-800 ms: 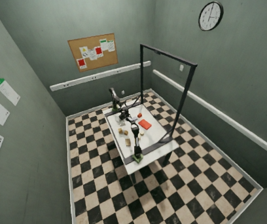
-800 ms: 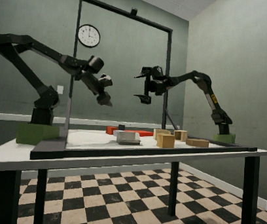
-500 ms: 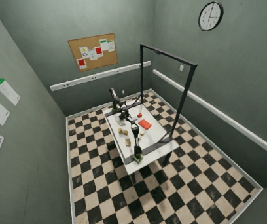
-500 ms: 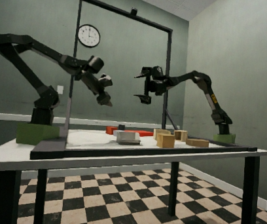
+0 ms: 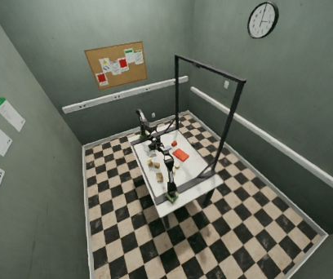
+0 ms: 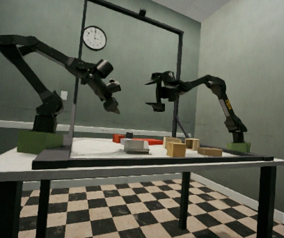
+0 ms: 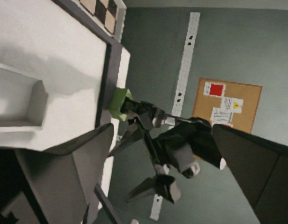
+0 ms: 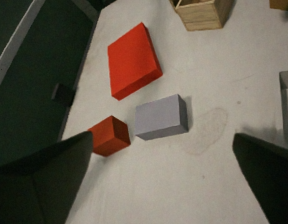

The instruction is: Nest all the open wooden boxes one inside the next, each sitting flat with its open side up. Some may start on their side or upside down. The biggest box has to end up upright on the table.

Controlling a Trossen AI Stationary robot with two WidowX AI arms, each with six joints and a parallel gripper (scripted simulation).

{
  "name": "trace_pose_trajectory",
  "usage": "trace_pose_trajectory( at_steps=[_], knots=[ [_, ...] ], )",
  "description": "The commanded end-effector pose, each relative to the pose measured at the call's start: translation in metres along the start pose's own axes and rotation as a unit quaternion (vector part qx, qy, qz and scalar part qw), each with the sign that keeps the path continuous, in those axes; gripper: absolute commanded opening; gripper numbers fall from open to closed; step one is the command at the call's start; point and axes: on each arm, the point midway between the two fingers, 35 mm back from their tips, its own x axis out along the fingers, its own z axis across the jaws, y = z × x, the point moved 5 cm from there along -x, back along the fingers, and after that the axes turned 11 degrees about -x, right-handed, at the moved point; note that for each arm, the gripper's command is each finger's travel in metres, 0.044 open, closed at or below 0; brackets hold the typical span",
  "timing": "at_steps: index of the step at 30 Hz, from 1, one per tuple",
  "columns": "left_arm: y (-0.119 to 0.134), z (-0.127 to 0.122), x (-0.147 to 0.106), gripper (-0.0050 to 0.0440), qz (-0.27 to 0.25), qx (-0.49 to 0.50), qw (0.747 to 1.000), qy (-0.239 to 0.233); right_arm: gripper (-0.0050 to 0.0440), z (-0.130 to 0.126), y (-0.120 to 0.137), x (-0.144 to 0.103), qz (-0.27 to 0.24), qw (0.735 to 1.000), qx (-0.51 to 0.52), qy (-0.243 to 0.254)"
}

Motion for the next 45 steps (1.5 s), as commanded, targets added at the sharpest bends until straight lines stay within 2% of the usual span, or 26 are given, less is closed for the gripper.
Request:
trace_pose_trajectory(
  at_steps=[1,8,10,12,18,25,27,30,32,34,36,45],
  knots=[
    [-0.013,-0.013,-0.038,0.04,0.006,0.099,0.995,-0.012,0.04,-0.006,-0.016,0.002,0.029,0.999,0.006,0.041],
    [-0.047,0.008,-0.088,0.04,0.016,0.281,0.957,-0.072,0.04,-0.023,-0.027,0.007,0.11,0.987,0.023,0.113],
    [-0.047,0.008,-0.088,0.04,0.016,0.281,0.957,-0.072,0.04,-0.023,-0.027,0.007,0.11,0.987,0.023,0.113],
    [-0.059,0.017,-0.104,0.04,0.025,0.354,0.93,-0.09,0.04,-0.029,-0.03,0.008,0.139,0.981,0.027,0.134],
    [-0.091,0.046,-0.147,0.04,0.055,0.484,0.863,-0.134,0.04,-0.044,-0.037,0.01,0.214,0.959,0.037,0.182],
    [-0.126,0.084,-0.191,0.04,0.103,0.616,0.762,-0.172,0.04,-0.059,-0.043,0.01,0.299,0.927,0.044,0.224],
    [-0.126,0.084,-0.191,0.04,0.103,0.616,0.762,-0.172,0.04,-0.059,-0.043,0.01,0.299,0.927,0.044,0.224],
    [-0.145,0.108,-0.214,0.04,0.135,0.682,0.694,-0.185,0.04,-0.067,-0.046,0.009,0.346,0.905,0.046,0.242],
    [-0.154,0.119,-0.224,0.04,0.152,0.711,0.66,-0.189,0.04,-0.07,-0.047,0.009,0.368,0.895,0.047,0.249],
    [-0.161,0.128,-0.232,0.04,0.164,0.729,0.636,-0.193,0.04,-0.073,-0.048,0.008,0.384,0.887,0.048,0.253],
    [-0.164,0.132,-0.235,0.04,0.169,0.736,0.626,-0.194,0.04,-0.074,-0.049,0.008,0.391,0.883,0.048,0.255],
    [-0.161,0.13,-0.234,0.04,0.17,0.736,0.627,-0.191,0.04,-0.072,-0.047,0.007,0.391,0.884,0.049,0.253]
  ],
)
